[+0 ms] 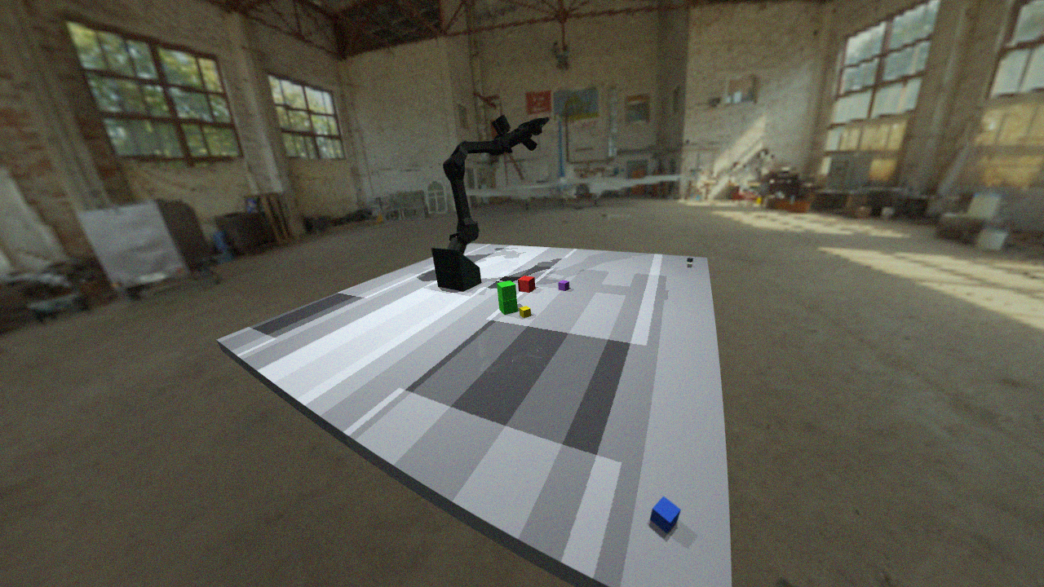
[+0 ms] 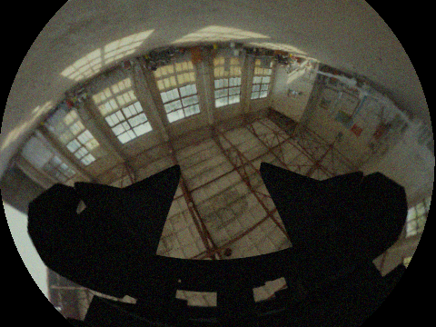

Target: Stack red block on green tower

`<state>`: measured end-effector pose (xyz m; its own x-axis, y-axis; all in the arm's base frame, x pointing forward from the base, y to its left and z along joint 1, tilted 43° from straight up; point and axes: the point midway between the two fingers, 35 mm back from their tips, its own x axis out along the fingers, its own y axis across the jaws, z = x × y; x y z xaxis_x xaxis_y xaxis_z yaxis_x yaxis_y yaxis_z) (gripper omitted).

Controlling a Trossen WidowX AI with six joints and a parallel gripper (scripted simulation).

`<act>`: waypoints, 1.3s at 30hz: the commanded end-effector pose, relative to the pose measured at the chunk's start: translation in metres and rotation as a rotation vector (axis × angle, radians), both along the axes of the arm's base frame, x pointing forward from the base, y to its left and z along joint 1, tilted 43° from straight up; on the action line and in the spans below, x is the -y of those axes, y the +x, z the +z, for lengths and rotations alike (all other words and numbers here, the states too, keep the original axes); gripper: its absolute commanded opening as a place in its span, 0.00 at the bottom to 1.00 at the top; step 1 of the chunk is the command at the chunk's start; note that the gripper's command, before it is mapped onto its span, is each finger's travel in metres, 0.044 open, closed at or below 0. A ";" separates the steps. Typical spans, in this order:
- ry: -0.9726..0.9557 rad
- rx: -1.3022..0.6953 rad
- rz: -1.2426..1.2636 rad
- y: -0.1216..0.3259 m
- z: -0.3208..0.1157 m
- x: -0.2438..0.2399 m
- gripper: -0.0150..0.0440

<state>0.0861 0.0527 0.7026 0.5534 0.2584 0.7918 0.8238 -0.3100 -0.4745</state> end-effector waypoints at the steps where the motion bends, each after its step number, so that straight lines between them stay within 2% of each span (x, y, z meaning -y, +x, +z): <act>1: -0.004 -0.001 0.003 0.000 -0.001 -0.002 0.98; 2: -0.015 -0.003 0.011 0.002 -0.002 -0.009 1.00; 10: -0.189 -0.132 0.152 0.043 -0.049 -0.111 1.00; 15: -0.243 -0.224 0.203 0.067 -0.076 -0.140 1.00; 20: -0.309 -0.402 0.275 0.108 -0.123 -0.176 1.00; 25: -0.313 -0.556 0.288 0.149 -0.164 -0.185 1.00; 31: -0.307 -0.697 0.311 0.177 -0.199 -0.189 1.00; 39: -0.180 -1.221 0.364 0.244 -0.323 -0.179 1.00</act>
<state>0.3070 0.2392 0.4322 0.7816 0.6191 -0.0768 0.1524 -0.3088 -0.9388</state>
